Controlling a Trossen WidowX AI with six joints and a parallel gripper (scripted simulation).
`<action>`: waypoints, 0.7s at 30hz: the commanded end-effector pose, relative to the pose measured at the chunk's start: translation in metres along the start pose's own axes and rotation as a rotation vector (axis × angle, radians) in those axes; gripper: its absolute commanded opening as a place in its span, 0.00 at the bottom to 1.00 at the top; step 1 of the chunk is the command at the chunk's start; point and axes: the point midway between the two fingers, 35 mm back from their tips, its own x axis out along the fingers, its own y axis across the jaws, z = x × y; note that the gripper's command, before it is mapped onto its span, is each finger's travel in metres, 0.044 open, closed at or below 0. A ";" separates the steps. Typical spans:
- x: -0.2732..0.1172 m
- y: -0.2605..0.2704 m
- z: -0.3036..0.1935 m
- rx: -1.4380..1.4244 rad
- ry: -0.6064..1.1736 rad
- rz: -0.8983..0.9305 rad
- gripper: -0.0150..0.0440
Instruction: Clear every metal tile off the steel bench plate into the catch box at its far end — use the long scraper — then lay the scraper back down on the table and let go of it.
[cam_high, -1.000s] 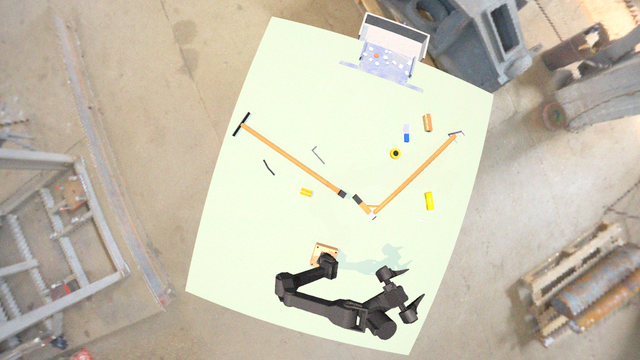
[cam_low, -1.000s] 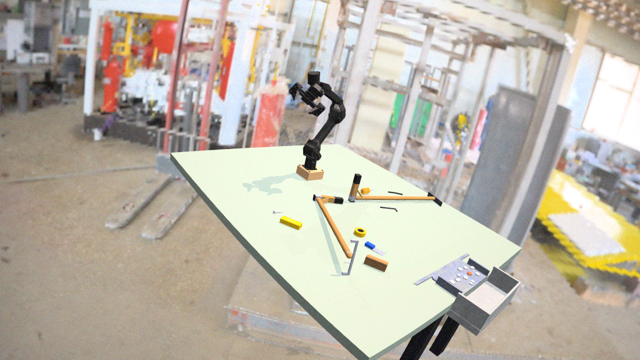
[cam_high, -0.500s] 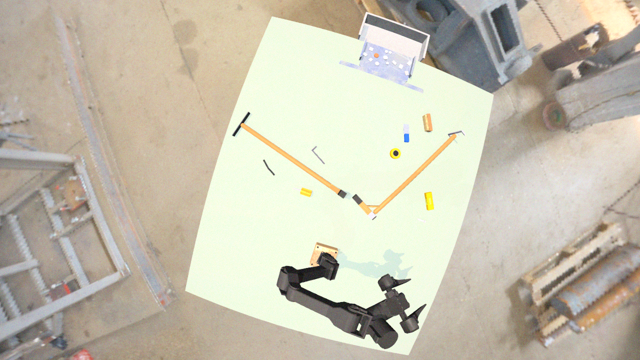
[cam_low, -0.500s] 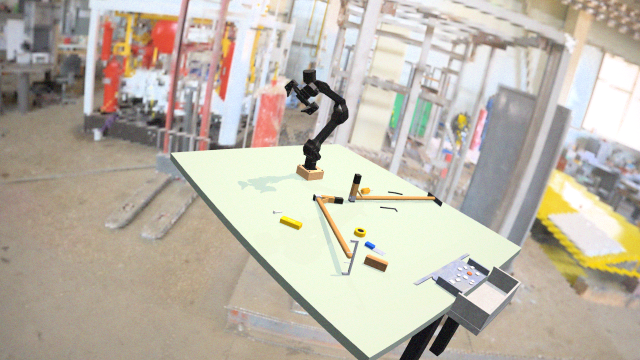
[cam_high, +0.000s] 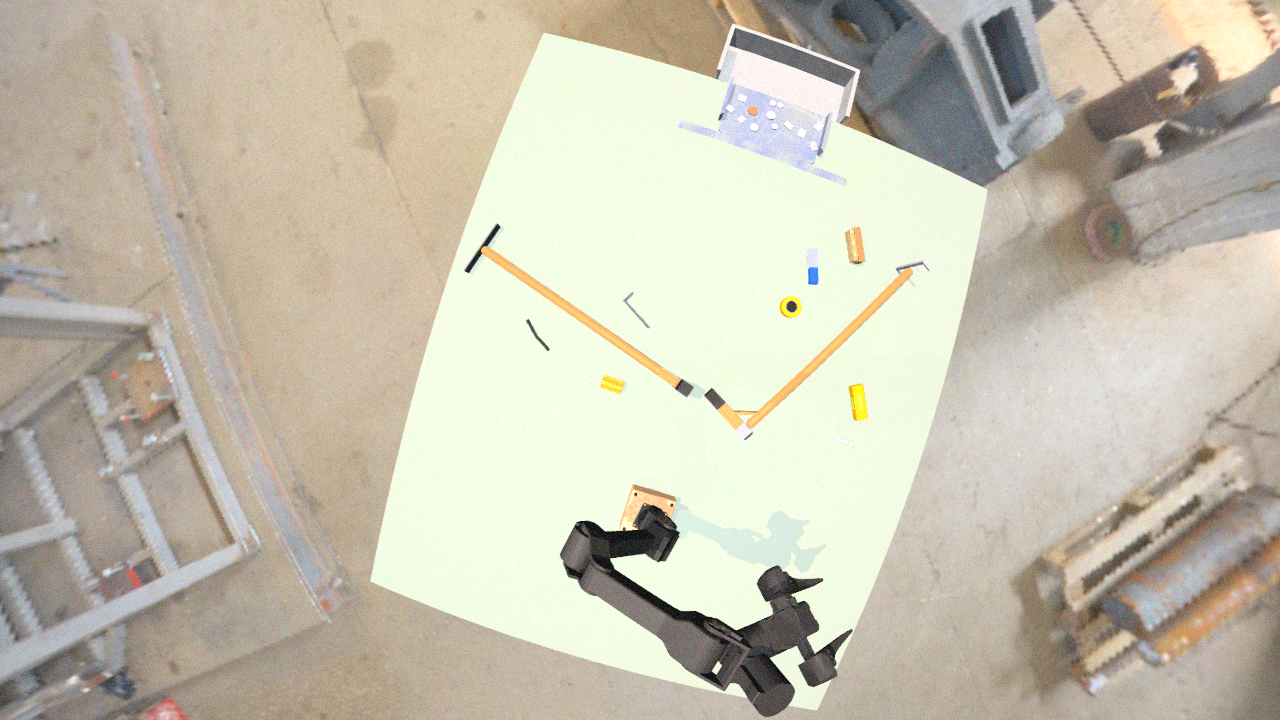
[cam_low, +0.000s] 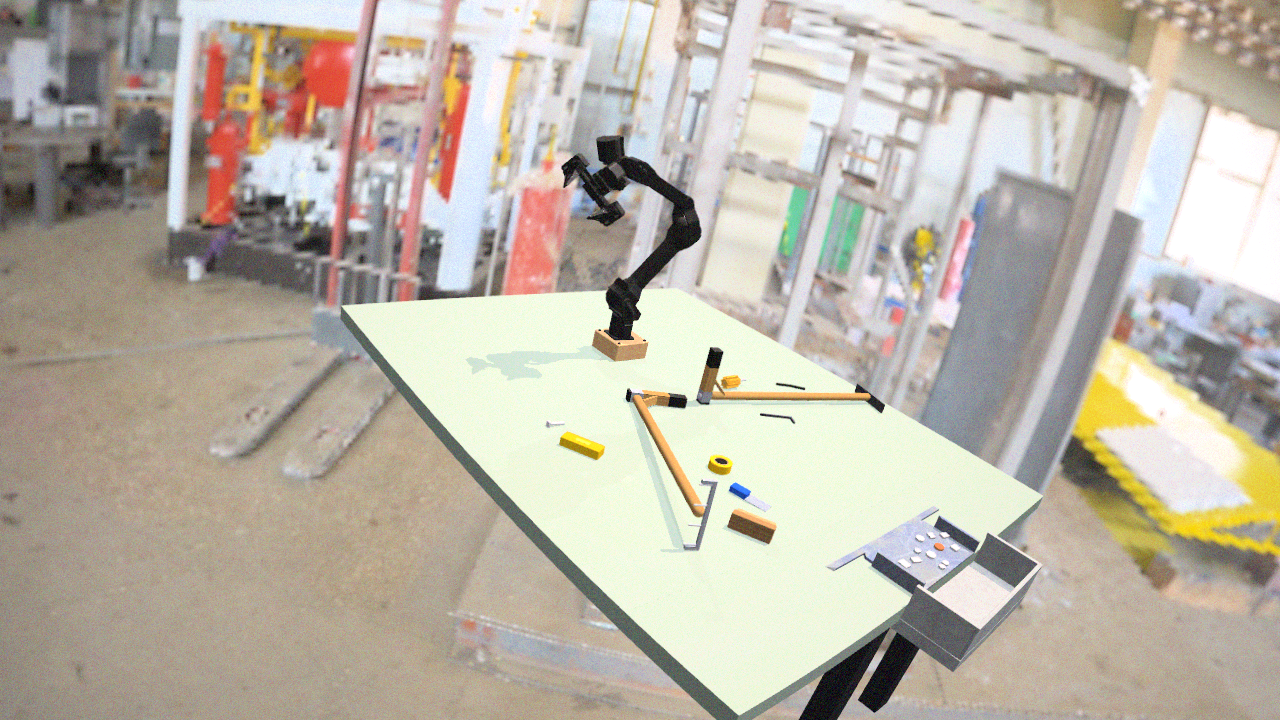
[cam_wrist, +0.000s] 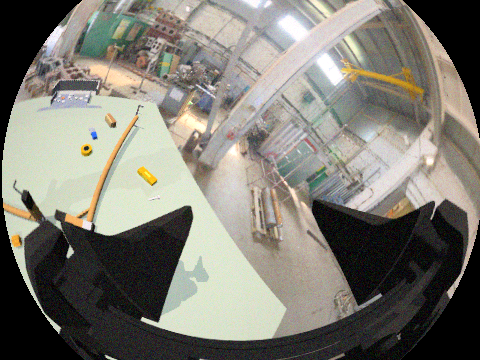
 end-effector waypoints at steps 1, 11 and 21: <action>-0.001 -0.006 -0.004 -0.019 0.007 -0.008 1.00; -0.009 -0.022 -0.019 -0.071 0.042 -0.045 1.00; -0.019 -0.039 -0.034 -0.123 0.078 -0.081 1.00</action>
